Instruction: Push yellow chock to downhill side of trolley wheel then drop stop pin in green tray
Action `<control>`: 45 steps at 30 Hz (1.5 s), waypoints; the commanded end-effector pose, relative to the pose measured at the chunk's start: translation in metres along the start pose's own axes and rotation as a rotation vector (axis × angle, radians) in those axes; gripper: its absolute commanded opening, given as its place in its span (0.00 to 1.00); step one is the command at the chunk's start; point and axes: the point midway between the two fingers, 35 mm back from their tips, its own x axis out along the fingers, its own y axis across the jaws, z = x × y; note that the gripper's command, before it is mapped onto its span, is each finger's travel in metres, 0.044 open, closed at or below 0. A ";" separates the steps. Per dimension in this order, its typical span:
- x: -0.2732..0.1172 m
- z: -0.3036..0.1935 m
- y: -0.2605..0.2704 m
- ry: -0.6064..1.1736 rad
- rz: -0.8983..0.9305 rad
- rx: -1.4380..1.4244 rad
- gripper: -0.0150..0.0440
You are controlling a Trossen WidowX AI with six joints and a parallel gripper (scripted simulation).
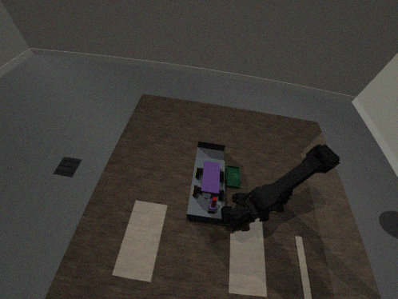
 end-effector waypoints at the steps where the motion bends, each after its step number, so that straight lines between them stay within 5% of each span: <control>1: -0.001 0.000 0.000 0.001 0.002 0.000 0.25; 45: -0.135 0.001 -0.001 0.001 -0.005 -0.001 0.25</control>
